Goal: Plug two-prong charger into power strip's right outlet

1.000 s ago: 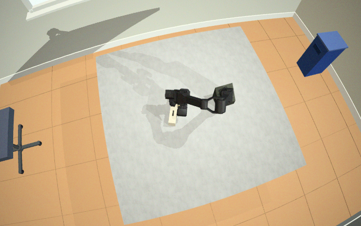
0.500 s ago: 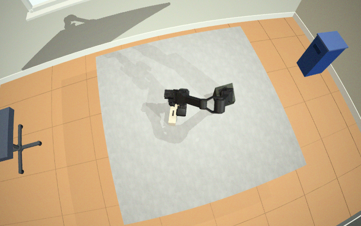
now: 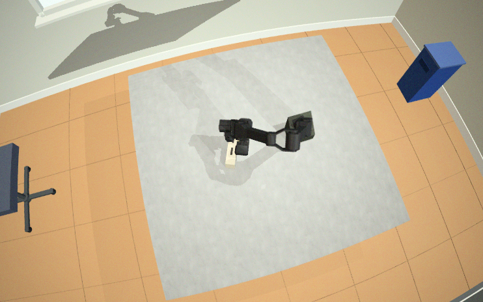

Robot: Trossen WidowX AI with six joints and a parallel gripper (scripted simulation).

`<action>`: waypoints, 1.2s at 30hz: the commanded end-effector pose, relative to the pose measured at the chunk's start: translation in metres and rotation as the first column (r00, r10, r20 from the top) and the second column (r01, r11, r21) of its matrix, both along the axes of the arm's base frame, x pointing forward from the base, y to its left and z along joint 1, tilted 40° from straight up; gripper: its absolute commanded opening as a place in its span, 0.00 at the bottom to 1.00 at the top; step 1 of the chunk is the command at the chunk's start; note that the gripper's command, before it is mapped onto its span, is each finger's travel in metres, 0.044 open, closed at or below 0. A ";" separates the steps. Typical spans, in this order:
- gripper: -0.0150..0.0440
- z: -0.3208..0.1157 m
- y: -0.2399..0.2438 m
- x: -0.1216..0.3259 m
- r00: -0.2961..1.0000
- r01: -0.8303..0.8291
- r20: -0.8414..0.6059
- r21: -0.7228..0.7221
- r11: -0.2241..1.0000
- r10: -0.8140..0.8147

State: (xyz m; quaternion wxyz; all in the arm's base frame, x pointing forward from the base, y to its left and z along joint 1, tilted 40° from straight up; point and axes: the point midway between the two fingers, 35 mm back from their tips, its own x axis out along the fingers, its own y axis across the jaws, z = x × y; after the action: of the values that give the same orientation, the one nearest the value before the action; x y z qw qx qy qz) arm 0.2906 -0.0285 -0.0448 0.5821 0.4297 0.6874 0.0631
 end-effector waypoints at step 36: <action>0.25 -0.004 -0.008 0.015 1.000 0.000 0.008 -0.005 1.000 0.000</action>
State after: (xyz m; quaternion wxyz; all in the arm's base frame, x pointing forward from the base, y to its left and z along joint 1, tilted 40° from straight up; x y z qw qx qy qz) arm 0.2971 -0.0314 -0.0460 0.5732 0.4351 0.6915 0.0628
